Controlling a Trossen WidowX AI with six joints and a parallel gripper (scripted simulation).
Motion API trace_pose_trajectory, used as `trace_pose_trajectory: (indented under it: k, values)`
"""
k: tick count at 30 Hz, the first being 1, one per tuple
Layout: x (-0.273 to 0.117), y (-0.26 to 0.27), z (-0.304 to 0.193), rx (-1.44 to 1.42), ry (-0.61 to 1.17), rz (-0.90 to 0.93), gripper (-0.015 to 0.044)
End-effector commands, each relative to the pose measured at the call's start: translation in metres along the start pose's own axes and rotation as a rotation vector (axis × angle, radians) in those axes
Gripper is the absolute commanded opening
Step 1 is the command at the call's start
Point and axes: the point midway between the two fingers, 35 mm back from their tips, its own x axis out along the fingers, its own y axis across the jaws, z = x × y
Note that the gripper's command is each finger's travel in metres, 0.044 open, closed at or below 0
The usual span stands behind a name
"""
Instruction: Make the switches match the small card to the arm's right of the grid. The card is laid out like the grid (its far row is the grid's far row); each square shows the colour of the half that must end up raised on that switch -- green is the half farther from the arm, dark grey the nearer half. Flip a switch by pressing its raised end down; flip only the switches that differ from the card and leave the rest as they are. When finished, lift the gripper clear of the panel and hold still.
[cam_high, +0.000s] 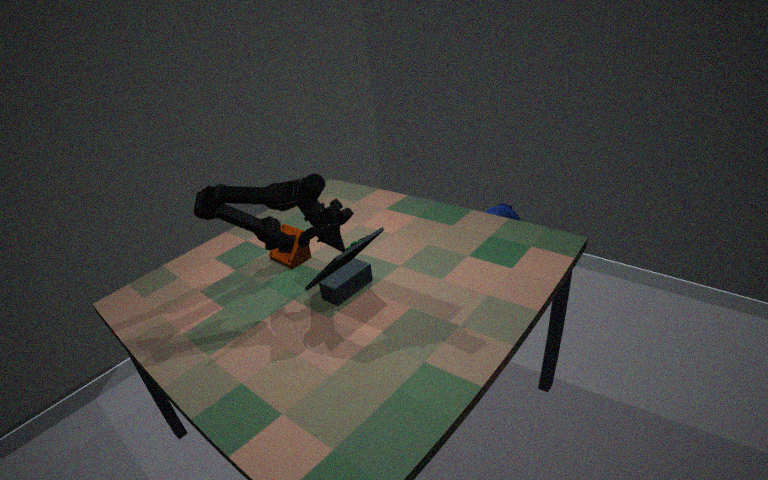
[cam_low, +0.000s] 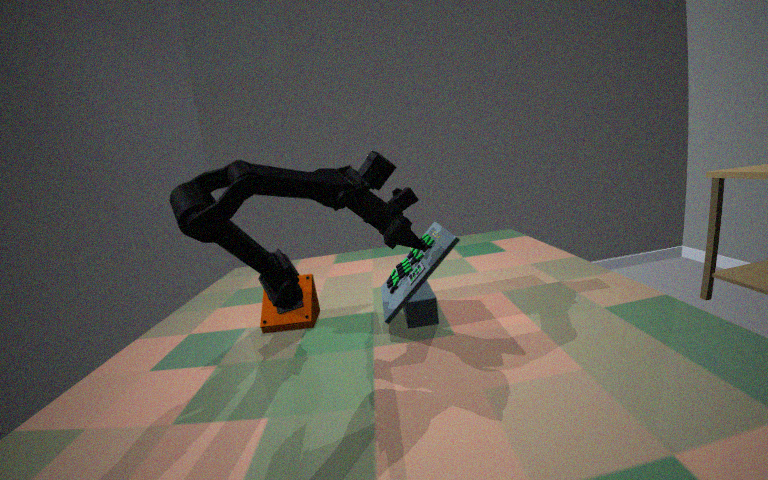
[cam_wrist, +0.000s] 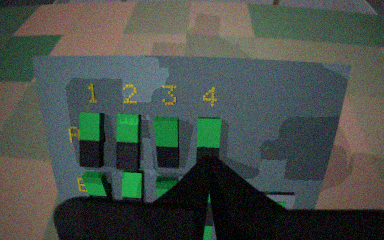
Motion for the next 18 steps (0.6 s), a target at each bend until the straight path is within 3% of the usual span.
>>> trace_pose_trajectory:
  k: [1,11,18]
  values:
    - [0.001,0.001,0.001,-0.001,-0.004,0.006,0.0]
    - [0.0,0.0,0.001,0.002,0.0,0.002,0.0]
    - [-0.061,0.002,0.003,-0.003,0.026,0.009,0.0]
